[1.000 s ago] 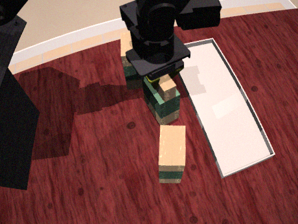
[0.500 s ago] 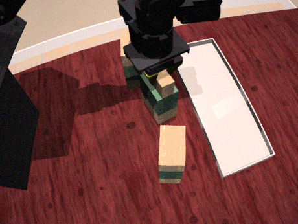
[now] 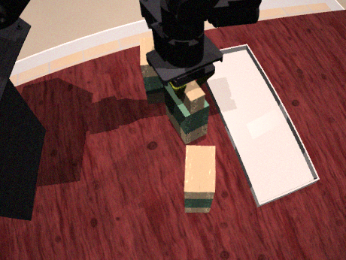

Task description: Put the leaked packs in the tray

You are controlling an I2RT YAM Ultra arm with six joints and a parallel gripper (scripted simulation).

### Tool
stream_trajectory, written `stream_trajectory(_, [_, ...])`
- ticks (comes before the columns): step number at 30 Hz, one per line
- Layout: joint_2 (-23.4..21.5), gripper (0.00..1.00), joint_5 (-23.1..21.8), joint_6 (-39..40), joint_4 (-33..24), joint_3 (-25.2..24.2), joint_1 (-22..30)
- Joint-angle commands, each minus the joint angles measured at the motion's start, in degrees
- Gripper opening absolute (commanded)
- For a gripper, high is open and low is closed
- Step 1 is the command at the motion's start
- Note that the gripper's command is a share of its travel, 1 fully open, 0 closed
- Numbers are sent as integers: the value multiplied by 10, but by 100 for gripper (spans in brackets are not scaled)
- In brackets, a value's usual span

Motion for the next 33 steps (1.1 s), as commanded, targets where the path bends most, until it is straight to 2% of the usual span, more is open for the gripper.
stream_trajectory(1, [-5, 23, -1, 6, -23, 26, 14])
stream_trajectory(7, [9, 23, 5, 8, -74, 86, 19])
stream_trajectory(14, [39, 23, 11, 11, -153, 192, 27])
stream_trajectory(16, [39, 23, 11, 11, -153, 192, 27])
stream_trajectory(27, [96, 23, 17, 17, -267, 362, 35])
stream_trajectory(31, [112, 23, 17, 18, -294, 403, 37])
stream_trajectory(33, [112, 23, 17, 18, -294, 403, 37])
